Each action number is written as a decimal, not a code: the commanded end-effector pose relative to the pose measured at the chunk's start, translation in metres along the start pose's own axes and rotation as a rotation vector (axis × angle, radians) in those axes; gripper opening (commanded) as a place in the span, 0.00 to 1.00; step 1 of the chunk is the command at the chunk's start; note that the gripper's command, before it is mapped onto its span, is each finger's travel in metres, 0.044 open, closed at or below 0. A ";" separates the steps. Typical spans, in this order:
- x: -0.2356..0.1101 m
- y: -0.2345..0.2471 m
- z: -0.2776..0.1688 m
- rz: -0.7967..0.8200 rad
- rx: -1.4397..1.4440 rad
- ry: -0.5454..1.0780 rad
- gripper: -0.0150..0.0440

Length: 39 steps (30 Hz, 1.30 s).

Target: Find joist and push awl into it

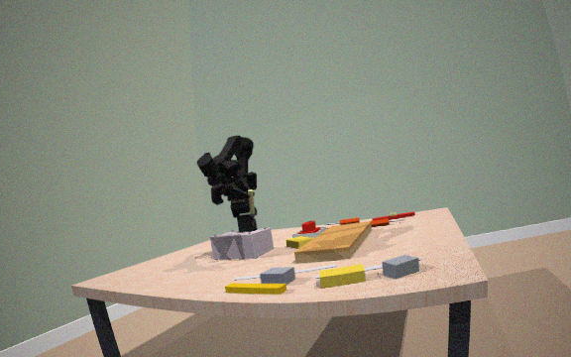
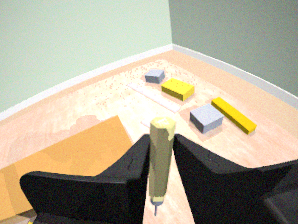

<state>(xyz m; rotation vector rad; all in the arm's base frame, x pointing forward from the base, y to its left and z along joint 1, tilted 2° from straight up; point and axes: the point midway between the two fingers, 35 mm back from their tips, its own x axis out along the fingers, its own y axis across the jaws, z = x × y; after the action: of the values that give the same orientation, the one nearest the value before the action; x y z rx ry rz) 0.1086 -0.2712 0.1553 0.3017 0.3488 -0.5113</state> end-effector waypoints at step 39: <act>0.084 0.060 -0.020 0.031 -0.081 0.190 0.25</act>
<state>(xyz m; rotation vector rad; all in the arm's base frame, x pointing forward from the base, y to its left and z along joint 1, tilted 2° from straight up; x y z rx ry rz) 0.1935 -0.2519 0.1187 0.2814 0.5273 -0.4365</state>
